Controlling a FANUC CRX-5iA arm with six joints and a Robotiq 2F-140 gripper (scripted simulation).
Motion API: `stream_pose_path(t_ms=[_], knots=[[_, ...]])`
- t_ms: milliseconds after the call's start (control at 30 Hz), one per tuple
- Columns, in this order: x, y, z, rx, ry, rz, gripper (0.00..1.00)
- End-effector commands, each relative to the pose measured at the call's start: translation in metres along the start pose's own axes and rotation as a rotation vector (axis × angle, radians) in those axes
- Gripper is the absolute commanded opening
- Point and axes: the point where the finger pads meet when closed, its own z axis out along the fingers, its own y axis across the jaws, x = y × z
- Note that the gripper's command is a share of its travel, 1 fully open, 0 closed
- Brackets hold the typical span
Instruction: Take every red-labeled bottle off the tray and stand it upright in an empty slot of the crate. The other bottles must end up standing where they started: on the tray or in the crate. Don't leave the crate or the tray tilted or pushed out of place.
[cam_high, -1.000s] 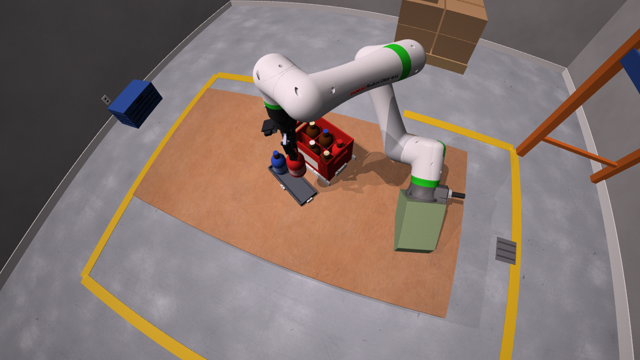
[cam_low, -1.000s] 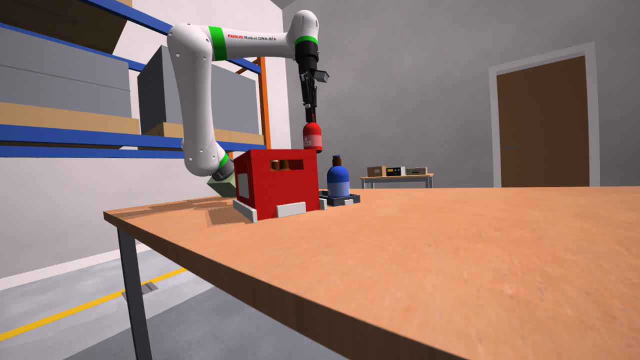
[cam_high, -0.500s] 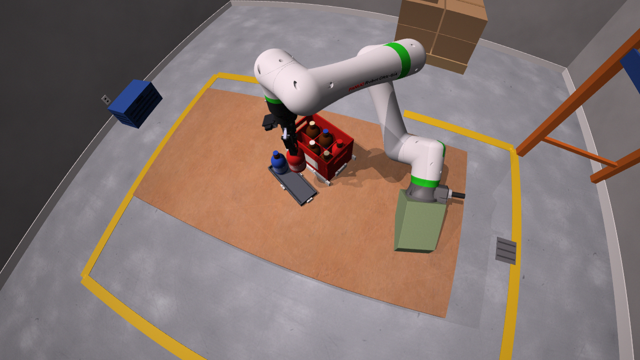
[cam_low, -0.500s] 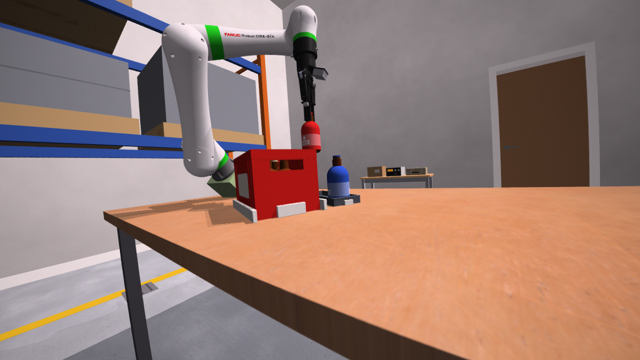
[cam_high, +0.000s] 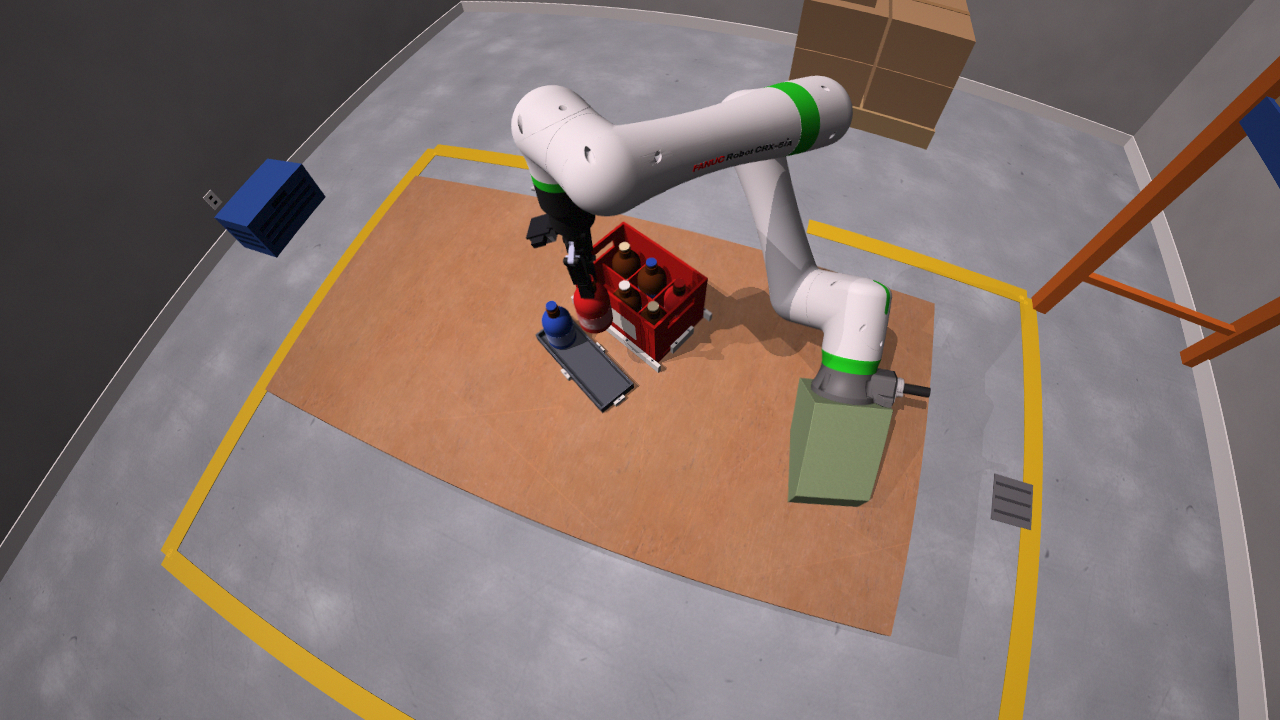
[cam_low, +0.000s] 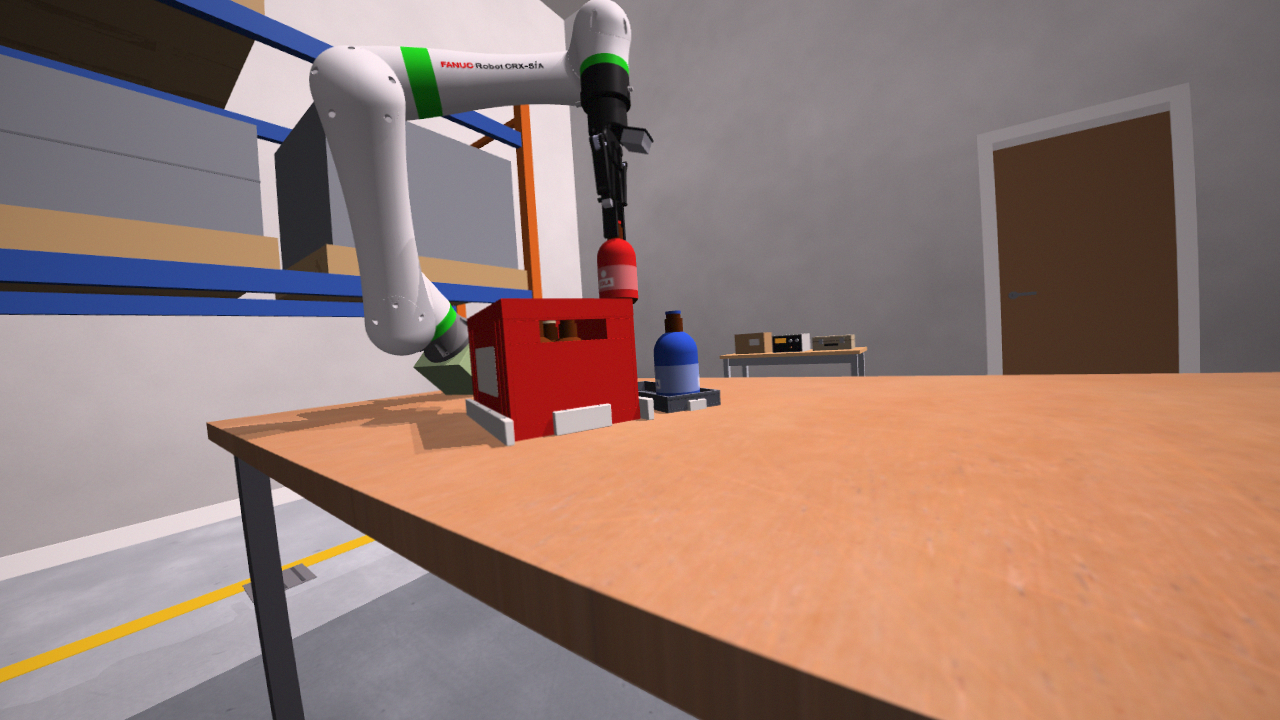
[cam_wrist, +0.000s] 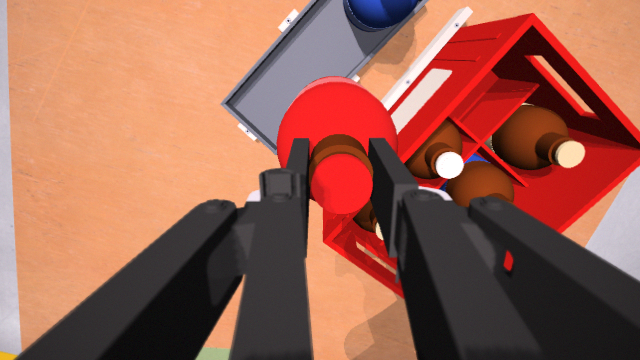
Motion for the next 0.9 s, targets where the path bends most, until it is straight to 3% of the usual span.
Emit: stream_pose_path(t_ms=[0,867], knots=[[0.001,0.005,-0.001,0.0,0.002,0.0,0.1],[0.007,0.063,-0.001,0.0,0.002,0.0,0.1]])
